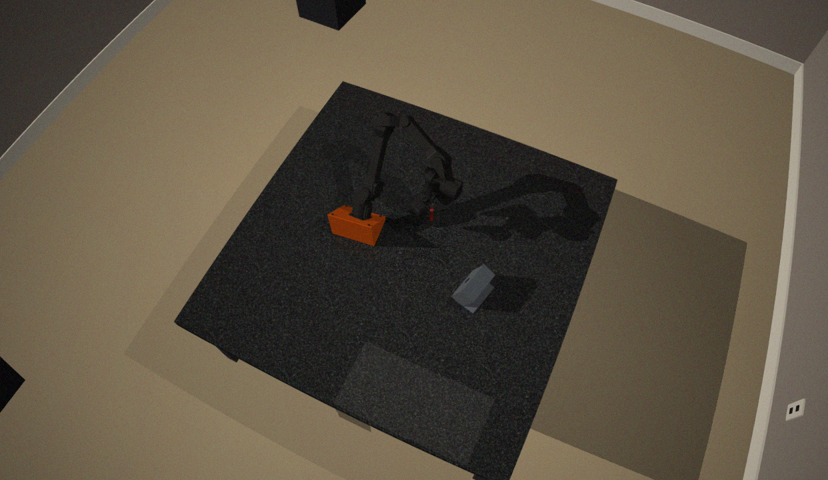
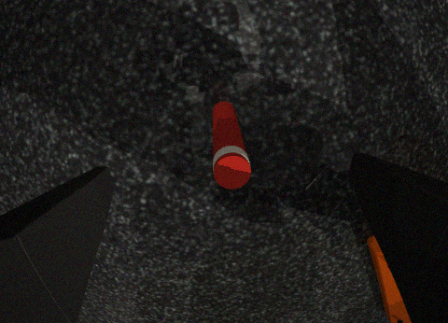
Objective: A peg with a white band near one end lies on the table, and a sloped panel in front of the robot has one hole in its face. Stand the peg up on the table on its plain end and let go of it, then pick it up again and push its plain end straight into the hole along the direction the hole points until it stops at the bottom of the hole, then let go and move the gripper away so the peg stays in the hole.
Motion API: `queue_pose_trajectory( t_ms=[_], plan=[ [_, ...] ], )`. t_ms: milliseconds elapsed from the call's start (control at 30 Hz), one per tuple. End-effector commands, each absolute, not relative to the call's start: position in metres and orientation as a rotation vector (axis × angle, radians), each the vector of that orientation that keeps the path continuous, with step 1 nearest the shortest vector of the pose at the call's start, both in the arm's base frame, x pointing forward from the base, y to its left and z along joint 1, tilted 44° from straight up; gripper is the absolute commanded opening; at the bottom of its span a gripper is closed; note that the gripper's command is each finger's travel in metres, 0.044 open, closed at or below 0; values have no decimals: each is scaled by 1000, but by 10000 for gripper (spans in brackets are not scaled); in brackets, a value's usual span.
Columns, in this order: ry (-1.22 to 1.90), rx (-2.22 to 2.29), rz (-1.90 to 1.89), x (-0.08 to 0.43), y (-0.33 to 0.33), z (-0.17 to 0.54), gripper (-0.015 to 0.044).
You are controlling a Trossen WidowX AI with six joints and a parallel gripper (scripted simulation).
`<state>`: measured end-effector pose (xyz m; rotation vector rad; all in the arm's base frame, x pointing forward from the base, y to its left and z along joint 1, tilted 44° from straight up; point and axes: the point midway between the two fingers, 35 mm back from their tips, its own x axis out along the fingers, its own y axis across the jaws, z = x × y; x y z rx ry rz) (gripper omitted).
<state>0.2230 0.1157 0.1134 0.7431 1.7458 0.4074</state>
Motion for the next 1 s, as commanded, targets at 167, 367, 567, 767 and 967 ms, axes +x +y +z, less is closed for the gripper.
queue_pose_trajectory(
  t_ms=[167, 367, 567, 767, 967],
  plan=[
    [1753, 749, 407, 219, 127, 102, 440],
    [1753, 749, 408, 217, 133, 95, 440],
    [1753, 750, 409, 215, 140, 89, 440],
    [1753, 752, 411, 213, 146, 82, 440],
    [1747, 746, 412, 214, 147, 81, 414]
  ],
)
